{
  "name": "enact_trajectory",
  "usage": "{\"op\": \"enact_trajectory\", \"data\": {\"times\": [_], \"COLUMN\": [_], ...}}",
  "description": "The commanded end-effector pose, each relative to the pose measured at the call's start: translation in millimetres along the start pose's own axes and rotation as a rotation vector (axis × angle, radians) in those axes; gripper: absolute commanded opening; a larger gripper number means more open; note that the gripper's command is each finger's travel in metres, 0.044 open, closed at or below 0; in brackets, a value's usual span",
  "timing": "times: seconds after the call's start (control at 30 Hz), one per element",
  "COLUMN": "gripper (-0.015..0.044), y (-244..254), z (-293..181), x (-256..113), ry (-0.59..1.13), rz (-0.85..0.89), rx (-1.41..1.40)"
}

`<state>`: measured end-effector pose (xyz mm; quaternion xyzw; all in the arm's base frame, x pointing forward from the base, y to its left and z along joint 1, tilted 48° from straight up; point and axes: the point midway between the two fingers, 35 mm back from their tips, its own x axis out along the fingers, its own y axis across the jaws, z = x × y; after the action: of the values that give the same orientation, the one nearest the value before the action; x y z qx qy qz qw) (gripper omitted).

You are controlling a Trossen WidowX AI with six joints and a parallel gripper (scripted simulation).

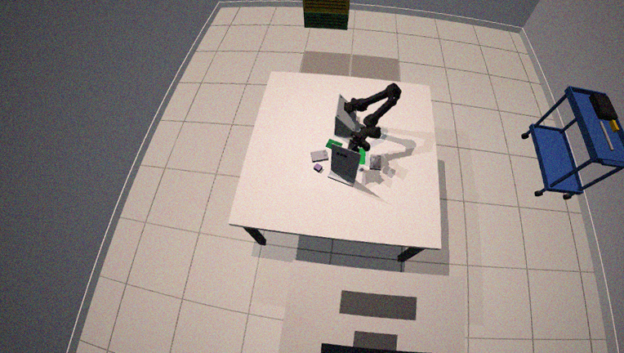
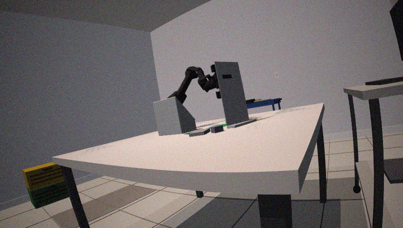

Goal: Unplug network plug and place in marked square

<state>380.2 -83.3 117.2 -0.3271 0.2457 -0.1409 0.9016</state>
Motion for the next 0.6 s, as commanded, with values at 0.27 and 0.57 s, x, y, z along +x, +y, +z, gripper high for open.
{"op": "enact_trajectory", "data": {"times": [0.27,0.57], "gripper": [0.0000,0.0000], "y": [0.9,1.0], "z": [-2.1,-3.2], "x": [-7.4,-11.9], "ry": [0.001,0.001], "rz": [0.002,0.002], "rx": [-0.006,-0.006]}}
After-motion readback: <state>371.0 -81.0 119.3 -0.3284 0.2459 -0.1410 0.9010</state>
